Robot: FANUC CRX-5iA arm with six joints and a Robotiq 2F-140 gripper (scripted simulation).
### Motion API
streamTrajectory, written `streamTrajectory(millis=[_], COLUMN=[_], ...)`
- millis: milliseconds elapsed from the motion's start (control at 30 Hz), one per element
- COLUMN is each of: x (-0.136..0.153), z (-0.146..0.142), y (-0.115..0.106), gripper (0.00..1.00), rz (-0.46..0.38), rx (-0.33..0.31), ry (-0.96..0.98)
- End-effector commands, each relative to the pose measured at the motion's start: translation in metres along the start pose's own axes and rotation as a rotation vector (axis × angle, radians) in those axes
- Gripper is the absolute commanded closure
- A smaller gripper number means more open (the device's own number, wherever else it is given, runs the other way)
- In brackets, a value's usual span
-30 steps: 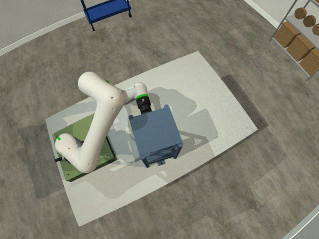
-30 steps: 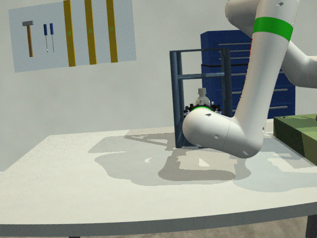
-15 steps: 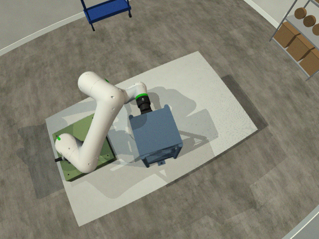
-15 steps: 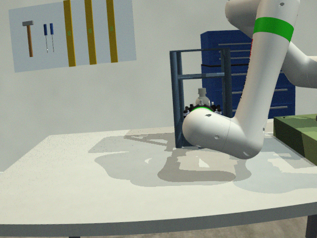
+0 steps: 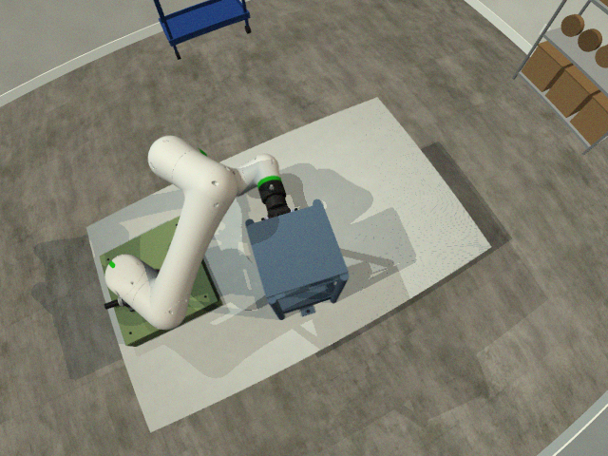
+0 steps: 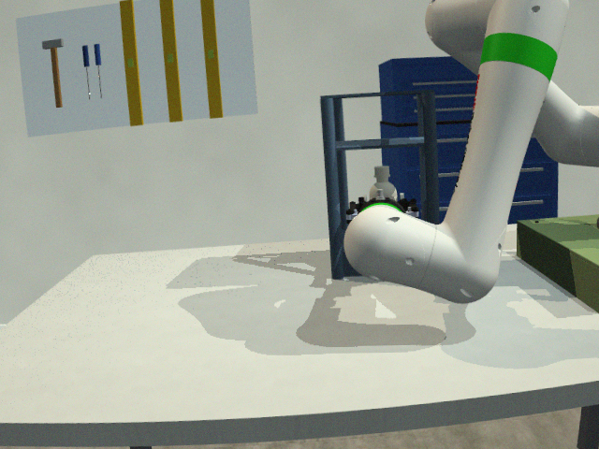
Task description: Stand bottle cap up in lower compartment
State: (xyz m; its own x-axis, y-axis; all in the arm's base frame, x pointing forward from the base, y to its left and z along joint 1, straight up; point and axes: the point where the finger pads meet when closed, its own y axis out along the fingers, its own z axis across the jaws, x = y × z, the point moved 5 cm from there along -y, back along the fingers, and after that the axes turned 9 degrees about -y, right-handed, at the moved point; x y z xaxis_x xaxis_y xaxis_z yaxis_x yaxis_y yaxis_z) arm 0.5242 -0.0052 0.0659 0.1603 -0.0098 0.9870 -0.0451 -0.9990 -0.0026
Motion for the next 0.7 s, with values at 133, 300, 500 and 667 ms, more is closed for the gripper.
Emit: streamTrajectory(millis=[133,300,500,667], x=[0.000,0.000,0.000,0.000], z=[0.000,0.000,0.000,0.000], y=[-0.005,-0.011,-0.017,-0.020], gripper=[0.52,0.52,0.52,0.52], rz=[0.000,0.000,0.000,0.000], rx=[0.000,0.000,0.000,0.000], ry=[0.000,0.000,0.000,0.000])
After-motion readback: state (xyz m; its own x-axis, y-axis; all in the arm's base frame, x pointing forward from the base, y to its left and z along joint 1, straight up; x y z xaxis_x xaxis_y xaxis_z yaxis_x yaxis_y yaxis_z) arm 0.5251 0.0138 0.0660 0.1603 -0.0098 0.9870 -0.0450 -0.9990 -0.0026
